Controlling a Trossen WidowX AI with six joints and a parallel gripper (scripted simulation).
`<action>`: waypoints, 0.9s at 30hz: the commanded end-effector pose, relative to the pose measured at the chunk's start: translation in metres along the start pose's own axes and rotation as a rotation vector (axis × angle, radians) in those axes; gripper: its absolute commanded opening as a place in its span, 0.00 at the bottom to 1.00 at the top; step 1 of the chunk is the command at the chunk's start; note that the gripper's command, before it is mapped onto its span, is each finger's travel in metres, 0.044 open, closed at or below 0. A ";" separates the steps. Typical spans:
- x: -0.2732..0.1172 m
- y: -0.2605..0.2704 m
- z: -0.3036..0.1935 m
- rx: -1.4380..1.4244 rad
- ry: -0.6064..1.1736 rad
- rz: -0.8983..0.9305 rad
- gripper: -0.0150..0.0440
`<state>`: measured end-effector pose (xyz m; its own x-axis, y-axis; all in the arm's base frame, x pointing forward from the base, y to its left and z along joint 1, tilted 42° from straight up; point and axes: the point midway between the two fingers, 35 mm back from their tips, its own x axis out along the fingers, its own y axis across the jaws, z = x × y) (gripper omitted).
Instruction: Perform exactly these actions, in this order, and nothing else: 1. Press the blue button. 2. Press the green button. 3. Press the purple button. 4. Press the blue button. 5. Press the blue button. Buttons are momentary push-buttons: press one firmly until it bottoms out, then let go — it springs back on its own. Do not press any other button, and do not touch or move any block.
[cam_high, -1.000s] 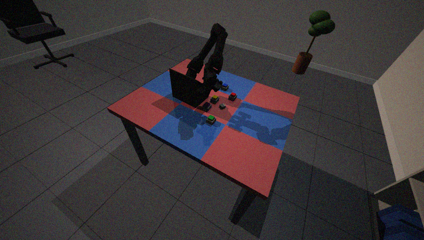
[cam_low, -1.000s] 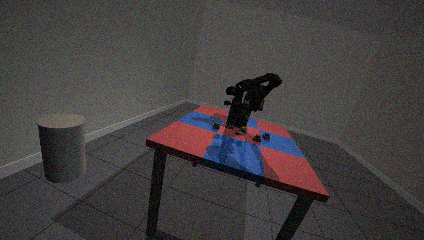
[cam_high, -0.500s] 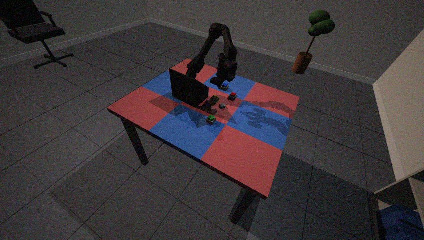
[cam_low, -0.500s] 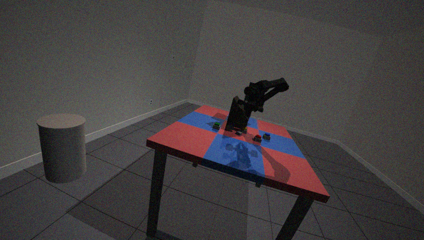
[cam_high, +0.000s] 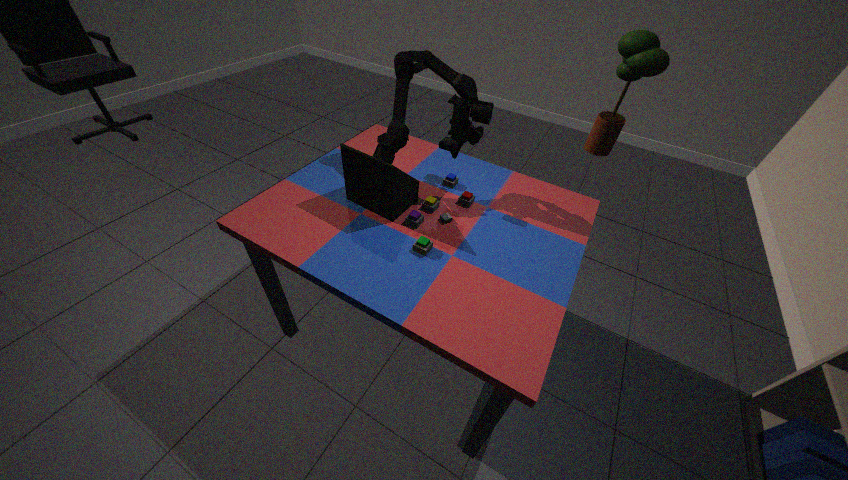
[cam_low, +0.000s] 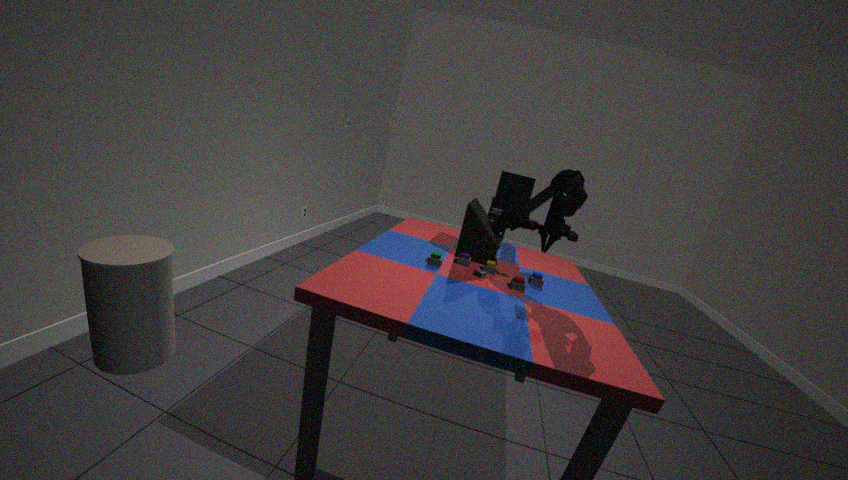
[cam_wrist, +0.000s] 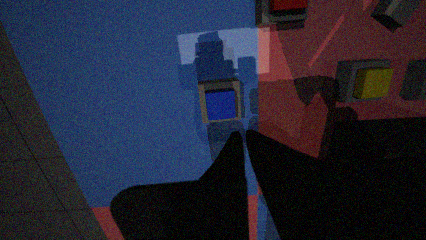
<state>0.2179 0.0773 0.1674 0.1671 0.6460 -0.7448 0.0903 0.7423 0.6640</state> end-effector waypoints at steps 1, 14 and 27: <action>-0.001 0.009 -0.006 0.015 0.005 0.013 0.29; 0.061 0.010 -0.006 0.015 0.004 0.017 0.29; 0.079 0.010 -0.006 0.014 0.005 0.016 0.29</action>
<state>0.2269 0.1345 0.1218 0.1674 0.6633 -0.7294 0.0925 0.7260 0.6814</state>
